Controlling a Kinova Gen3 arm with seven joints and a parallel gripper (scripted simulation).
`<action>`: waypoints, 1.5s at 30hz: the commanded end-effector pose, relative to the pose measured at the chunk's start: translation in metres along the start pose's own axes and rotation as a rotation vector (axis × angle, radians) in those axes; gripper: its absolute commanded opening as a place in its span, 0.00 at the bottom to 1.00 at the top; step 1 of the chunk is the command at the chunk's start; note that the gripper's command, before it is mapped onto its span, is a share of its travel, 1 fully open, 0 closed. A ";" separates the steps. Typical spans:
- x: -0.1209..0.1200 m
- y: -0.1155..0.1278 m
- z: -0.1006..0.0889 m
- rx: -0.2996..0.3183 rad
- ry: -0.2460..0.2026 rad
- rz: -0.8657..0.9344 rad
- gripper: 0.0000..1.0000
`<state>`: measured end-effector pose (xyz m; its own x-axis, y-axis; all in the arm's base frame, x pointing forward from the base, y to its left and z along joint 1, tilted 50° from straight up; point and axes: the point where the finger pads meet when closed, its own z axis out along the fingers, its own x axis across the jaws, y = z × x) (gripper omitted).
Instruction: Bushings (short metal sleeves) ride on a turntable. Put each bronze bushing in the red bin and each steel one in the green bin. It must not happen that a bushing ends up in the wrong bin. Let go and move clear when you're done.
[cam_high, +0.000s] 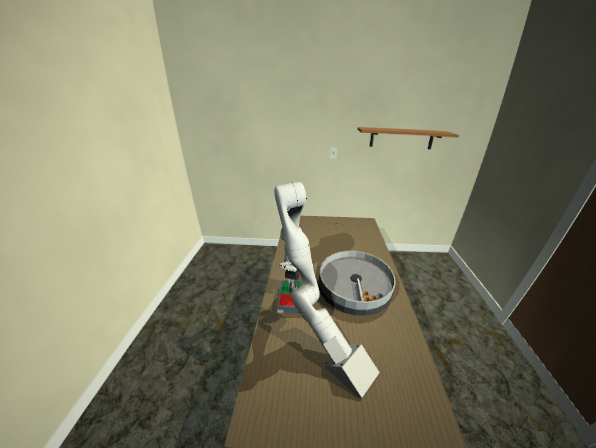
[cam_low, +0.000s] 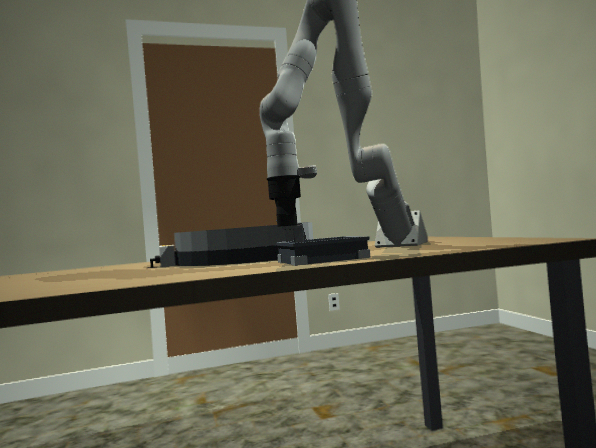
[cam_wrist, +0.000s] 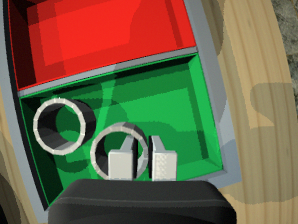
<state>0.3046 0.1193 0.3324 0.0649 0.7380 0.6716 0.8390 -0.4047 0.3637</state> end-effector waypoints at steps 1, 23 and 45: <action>0.000 0.000 0.000 -0.001 0.001 0.000 0.00; 0.000 0.000 0.000 -0.001 0.001 0.000 0.47; 0.000 0.000 0.000 -0.001 0.001 0.000 0.47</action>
<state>0.3047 0.1193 0.3324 0.0649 0.7381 0.6715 0.8391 -0.4046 0.3636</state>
